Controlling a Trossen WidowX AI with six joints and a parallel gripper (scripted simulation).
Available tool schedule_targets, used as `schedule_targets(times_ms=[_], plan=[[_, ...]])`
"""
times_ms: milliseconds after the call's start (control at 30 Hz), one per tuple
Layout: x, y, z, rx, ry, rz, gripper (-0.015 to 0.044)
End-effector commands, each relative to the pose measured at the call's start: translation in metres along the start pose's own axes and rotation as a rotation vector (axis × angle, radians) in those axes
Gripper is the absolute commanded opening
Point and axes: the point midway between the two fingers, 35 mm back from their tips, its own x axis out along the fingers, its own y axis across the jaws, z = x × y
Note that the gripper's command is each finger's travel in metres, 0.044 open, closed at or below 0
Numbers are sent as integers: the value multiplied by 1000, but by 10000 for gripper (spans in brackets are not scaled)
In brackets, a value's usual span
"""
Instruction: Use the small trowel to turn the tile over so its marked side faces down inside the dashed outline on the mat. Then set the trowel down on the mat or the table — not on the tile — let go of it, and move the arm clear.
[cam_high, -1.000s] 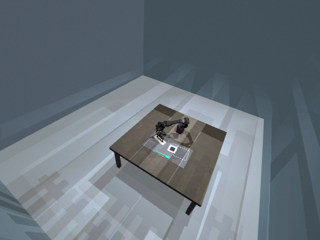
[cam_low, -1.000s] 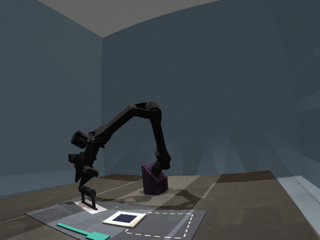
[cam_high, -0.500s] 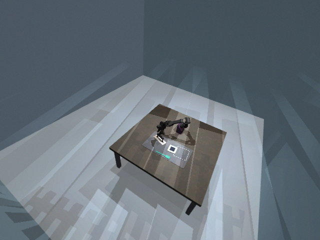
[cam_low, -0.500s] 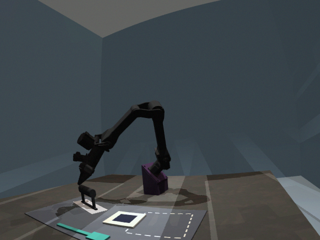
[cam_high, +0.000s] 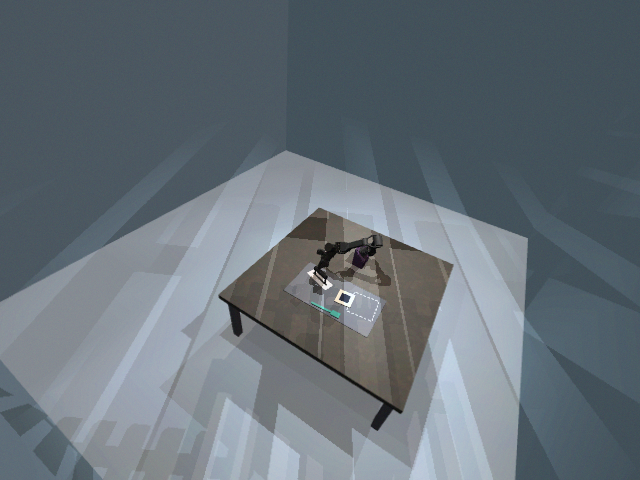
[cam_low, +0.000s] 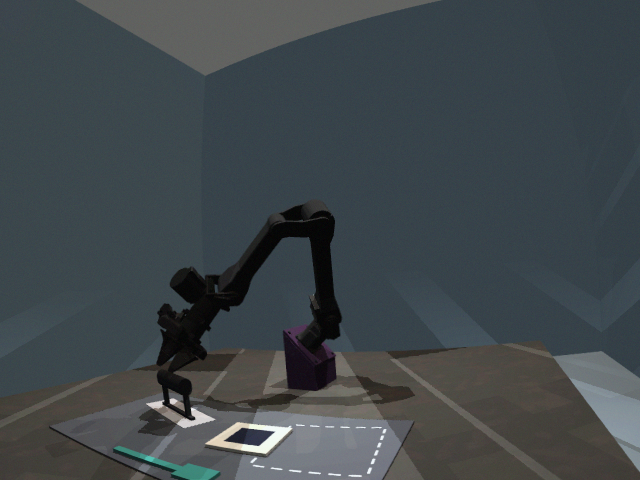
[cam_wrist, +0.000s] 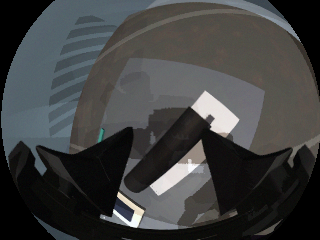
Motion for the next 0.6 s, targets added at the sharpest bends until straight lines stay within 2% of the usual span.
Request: schedule_targets(times_ms=[0, 567], plan=[[-1, 0, -14, 143, 13, 41, 300], [-16, 2, -54, 675, 76, 197, 300]])
